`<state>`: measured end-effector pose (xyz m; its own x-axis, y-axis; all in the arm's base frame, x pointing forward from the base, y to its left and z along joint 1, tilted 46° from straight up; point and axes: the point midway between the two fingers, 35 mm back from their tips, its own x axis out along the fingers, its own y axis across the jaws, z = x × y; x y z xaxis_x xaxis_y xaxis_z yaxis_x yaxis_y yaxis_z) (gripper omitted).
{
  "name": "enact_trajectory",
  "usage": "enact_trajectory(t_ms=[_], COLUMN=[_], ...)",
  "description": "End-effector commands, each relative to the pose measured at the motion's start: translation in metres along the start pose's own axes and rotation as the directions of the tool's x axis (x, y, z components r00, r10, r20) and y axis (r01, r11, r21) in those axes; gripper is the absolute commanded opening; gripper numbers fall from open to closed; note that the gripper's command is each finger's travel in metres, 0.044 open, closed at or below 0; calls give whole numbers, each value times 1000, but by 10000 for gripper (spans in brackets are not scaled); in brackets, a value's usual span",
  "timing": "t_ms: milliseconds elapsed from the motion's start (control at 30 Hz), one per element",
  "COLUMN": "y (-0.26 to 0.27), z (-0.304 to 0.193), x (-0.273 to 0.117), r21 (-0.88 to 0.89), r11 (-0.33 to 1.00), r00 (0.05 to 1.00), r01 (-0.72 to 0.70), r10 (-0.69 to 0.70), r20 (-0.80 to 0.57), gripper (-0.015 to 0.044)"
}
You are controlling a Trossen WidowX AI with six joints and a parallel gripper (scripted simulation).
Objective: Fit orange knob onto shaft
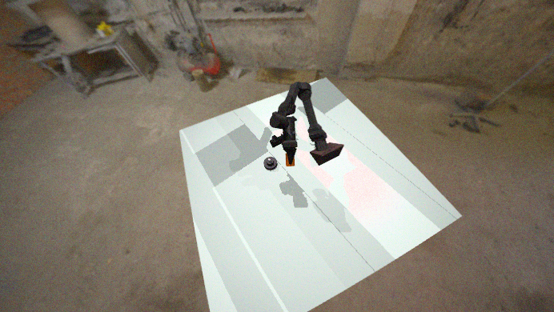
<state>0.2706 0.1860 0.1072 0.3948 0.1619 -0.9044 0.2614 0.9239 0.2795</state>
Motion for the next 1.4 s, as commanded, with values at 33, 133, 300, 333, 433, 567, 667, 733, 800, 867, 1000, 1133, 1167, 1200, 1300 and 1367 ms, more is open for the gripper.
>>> enact_trajectory(t_ms=[33,133,300,333,433,567,667,733,800,867,1000,1133,1167,1200,1300,1367], y=[-1,-3,-9,-11,-14,-19,-23,-25,-27,-29,-34,-38,-39,-40,-44,-46], z=[0,0,0,0,0,0,0,0,0,0,0,0,0,0,0,0], x=[1,4,10,12,16,22,26,29,32,34,39,45,46,47,51,53], r21=[-2,-2,-1,-1,0,1,2,3,3,4,5,7,7,7,9,9], r11=[1000,1000,993,990,978,956,934,918,900,882,840,795,783,771,733,706], r00=[1000,1000,993,990,978,956,934,918,900,882,840,795,783,771,733,706], r01=[-8,19,117,139,206,294,357,396,436,472,542,606,622,637,680,708], r10=[8,-19,-117,-139,-206,-294,-357,-396,-436,-472,-542,-606,-622,-637,-680,-708], r20=[3,3,2,2,2,1,1,1,0,0,-1,-3,-3,-3,-5,-6], gripper=[0,0,0,0,0,0,0,0,0,0,0,0,0,0,0,0])
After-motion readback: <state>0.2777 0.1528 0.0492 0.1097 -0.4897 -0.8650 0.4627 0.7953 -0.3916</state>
